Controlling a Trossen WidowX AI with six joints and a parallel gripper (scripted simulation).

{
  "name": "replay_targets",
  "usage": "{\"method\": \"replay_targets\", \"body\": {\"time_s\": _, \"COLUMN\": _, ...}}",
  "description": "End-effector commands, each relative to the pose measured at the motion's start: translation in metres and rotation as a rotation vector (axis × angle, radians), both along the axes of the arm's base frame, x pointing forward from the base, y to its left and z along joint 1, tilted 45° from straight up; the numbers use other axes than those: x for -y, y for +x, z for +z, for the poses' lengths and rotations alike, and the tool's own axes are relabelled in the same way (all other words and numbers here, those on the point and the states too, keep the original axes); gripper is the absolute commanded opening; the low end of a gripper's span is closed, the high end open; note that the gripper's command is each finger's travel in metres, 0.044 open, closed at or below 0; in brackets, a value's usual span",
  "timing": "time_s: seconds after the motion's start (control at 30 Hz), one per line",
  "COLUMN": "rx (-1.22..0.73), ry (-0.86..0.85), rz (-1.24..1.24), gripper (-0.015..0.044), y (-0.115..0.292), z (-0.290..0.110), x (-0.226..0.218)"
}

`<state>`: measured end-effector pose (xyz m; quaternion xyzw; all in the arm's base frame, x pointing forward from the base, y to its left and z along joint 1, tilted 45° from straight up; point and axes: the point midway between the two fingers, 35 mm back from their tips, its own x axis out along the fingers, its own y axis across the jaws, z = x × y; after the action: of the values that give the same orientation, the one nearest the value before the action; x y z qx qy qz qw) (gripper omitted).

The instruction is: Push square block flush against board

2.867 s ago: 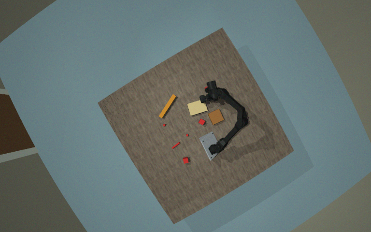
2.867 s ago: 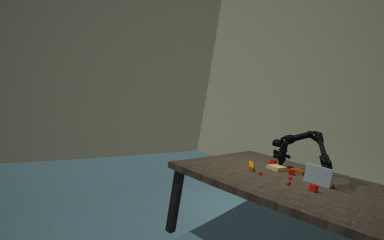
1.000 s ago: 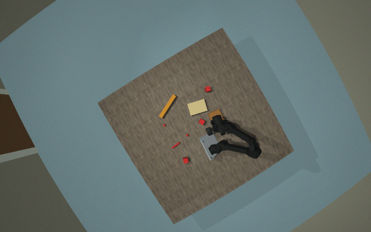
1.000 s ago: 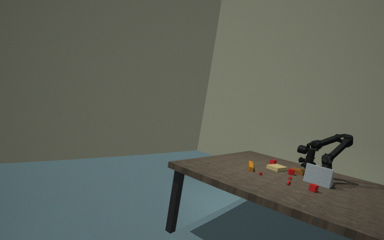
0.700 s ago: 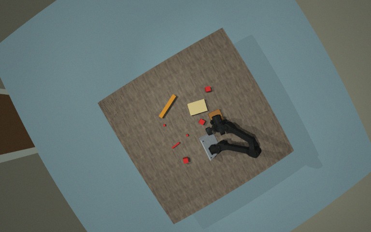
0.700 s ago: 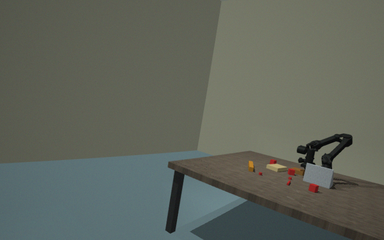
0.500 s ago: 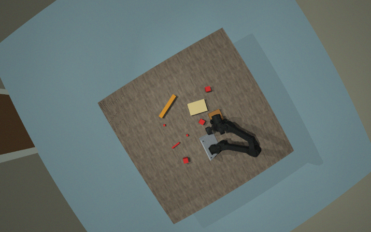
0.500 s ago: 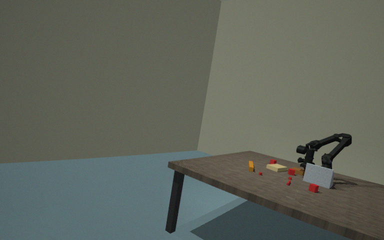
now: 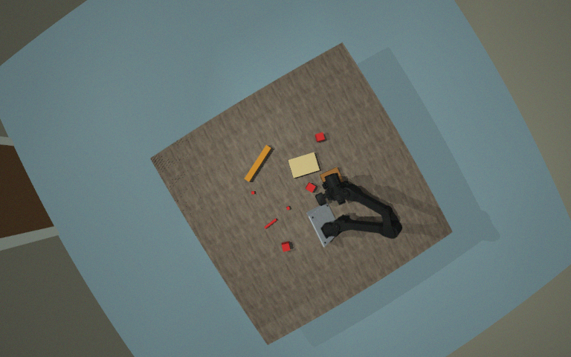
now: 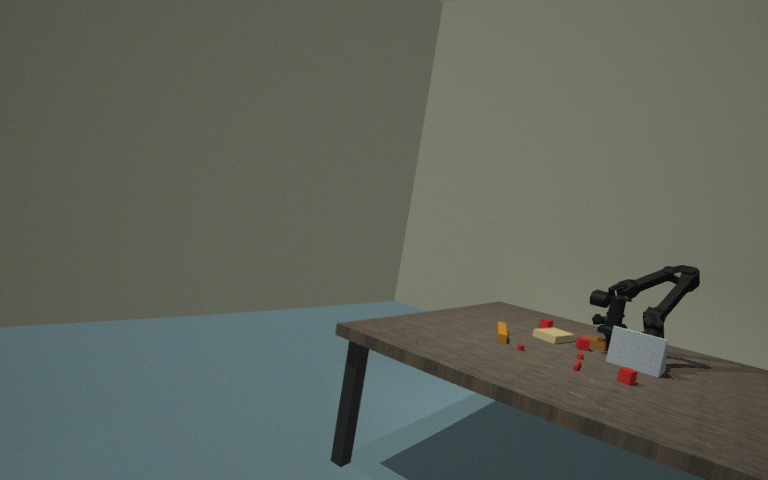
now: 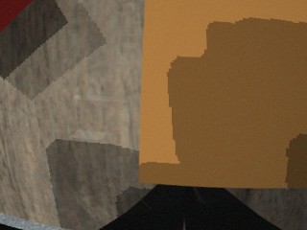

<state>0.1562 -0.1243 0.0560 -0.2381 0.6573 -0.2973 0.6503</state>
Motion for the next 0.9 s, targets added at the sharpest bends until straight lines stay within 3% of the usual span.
{"method": "replay_targets", "body": {"time_s": 0.0, "rx": 0.011, "ry": -0.005, "rz": 0.0, "gripper": 0.0, "y": 0.008, "z": 0.003, "x": 0.001}}
{"method": "replay_targets", "body": {"time_s": 0.87, "rx": 0.012, "ry": -0.005, "rz": 0.0, "gripper": 0.0, "y": 0.03, "z": 0.005, "x": 0.003}}
